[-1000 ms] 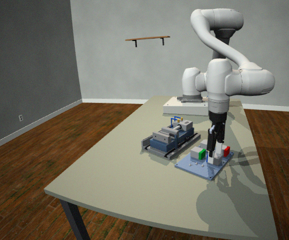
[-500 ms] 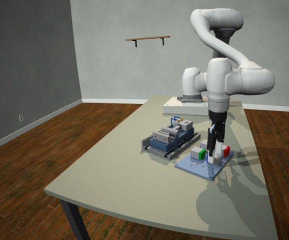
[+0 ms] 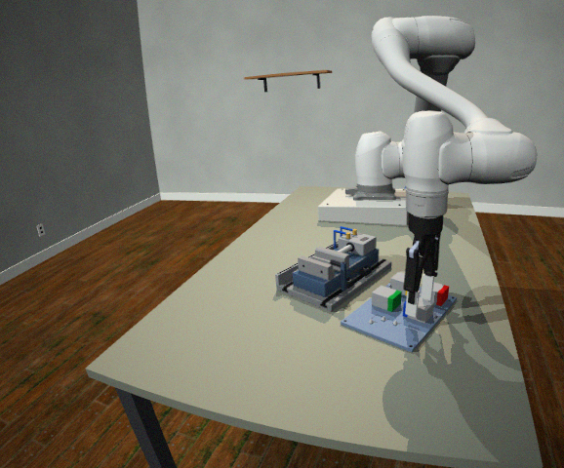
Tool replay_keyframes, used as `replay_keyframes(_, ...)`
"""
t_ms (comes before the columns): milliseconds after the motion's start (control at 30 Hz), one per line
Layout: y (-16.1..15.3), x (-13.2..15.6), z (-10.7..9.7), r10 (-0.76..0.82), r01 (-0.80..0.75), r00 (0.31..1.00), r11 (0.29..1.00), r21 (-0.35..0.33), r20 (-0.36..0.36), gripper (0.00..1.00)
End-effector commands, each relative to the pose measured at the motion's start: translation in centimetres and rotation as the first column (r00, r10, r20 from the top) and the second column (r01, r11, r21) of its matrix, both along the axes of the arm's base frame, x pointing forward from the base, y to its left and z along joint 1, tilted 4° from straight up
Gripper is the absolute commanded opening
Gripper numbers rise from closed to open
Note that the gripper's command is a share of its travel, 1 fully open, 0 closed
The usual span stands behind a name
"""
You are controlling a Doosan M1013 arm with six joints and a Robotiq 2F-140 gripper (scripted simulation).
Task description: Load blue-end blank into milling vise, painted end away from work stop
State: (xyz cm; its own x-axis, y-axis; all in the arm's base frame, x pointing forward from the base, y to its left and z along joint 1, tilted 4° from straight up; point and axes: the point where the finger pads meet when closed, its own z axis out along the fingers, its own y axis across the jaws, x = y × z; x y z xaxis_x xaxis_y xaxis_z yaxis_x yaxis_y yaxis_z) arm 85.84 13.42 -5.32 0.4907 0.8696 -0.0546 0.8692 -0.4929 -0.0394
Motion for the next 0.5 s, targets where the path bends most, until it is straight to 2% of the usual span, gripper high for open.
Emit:
replay_keyframes(0,0.01,0.01,0.07,0.000,0.000,1.000,1.000,0.000,0.000,0.49)
replay_keyframes(467,0.01,0.02,0.24,0.000,0.000,1.000,1.000,0.000,0.000,0.49)
